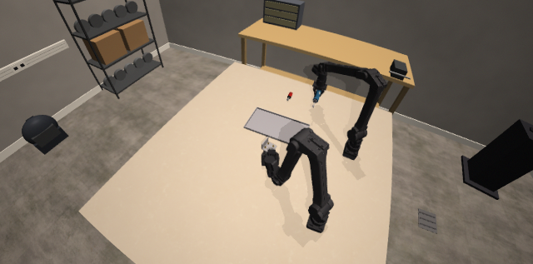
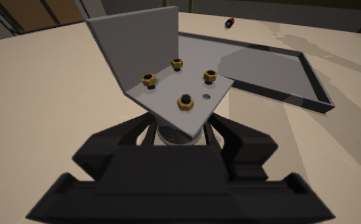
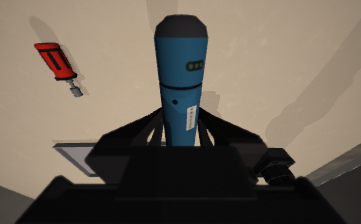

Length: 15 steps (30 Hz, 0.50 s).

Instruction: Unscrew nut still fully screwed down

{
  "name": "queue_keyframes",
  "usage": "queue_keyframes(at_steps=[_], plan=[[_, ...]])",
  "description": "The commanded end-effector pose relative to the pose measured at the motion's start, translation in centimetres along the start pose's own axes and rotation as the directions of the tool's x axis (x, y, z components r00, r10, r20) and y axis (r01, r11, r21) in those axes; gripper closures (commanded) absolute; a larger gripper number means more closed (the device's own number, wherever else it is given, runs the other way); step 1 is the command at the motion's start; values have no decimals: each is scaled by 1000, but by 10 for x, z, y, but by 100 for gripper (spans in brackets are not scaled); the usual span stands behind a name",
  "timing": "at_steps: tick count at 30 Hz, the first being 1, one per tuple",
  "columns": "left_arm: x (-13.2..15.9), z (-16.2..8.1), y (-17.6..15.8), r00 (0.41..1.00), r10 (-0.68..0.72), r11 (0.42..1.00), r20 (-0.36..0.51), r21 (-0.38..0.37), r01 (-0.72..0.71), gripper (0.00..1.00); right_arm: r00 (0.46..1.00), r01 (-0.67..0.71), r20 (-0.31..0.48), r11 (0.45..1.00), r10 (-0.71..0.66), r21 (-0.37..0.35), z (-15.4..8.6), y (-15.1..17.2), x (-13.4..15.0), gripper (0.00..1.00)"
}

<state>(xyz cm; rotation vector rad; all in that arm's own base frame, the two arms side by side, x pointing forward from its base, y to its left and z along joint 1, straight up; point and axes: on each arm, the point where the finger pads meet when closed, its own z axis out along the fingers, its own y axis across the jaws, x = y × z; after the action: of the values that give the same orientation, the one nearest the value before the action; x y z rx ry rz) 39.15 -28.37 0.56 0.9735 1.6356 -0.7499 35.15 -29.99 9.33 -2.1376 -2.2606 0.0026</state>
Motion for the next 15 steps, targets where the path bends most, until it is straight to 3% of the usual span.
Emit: queue_keyframes(at_steps=[1,15], plan=[[-15,2,-4,999,26,1000,37,5,-26,41,998,5,68,997,0,-77,-46,25,-15,58],[-15,2,-4,999,26,1000,37,5,-26,41,998,5,69,997,0,-78,-67,24,-13,58]])
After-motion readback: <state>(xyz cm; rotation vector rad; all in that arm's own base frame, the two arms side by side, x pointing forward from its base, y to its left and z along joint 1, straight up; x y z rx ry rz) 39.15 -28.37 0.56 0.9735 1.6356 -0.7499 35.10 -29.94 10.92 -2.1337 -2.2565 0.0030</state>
